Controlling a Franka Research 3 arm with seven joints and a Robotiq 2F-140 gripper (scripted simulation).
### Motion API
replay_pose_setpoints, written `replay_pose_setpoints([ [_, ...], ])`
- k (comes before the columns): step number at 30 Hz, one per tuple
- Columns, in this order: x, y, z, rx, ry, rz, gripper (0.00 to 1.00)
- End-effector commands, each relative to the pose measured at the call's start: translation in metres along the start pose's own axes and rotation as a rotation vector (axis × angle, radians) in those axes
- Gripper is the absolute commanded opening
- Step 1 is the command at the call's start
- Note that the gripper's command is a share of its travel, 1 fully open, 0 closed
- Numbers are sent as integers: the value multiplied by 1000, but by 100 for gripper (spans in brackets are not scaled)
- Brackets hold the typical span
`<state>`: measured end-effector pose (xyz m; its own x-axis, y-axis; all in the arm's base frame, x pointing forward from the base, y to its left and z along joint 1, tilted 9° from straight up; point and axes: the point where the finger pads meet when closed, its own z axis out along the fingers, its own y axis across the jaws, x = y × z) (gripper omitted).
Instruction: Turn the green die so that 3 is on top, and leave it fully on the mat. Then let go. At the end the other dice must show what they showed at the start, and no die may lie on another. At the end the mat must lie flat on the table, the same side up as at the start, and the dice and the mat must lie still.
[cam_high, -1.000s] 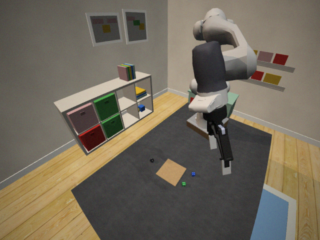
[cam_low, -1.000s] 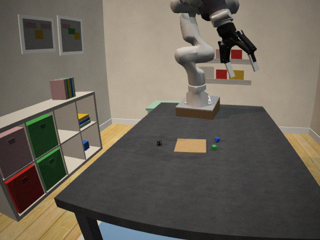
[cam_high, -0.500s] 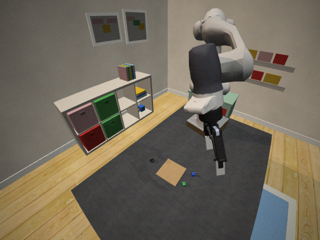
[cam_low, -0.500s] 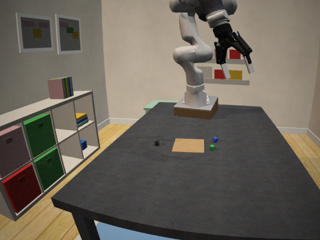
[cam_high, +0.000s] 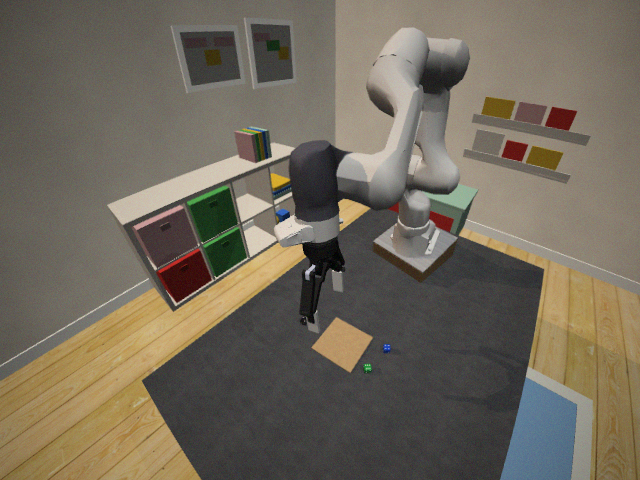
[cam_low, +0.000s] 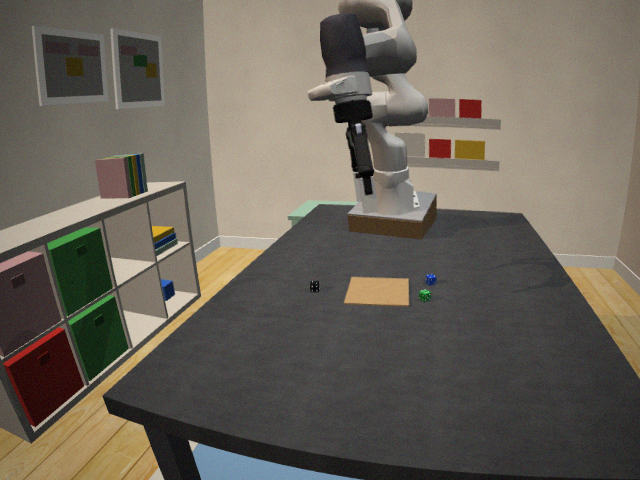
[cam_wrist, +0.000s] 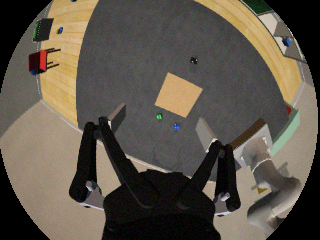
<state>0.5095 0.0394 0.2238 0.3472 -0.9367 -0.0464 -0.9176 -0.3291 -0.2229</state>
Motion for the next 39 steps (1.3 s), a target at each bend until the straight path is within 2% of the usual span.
replay_pose_setpoints([
  [1, 43, 13, 10, -4, 44, 89, 100],
  [2, 78, 34, 20, -29, 79, 164, 100],
  [4, 87, 37, 22, -29, 79, 164, 100],
  [5, 118, 58, 30, -49, 105, 219, 100],
  [6, 118, 58, 30, -49, 105, 219, 100],
  [7, 136, 72, 35, -62, 120, 254, 100],
  [9, 144, 79, 37, -67, 127, 269, 100],
  [39, 146, 80, 39, -68, 128, 271, 100],
])
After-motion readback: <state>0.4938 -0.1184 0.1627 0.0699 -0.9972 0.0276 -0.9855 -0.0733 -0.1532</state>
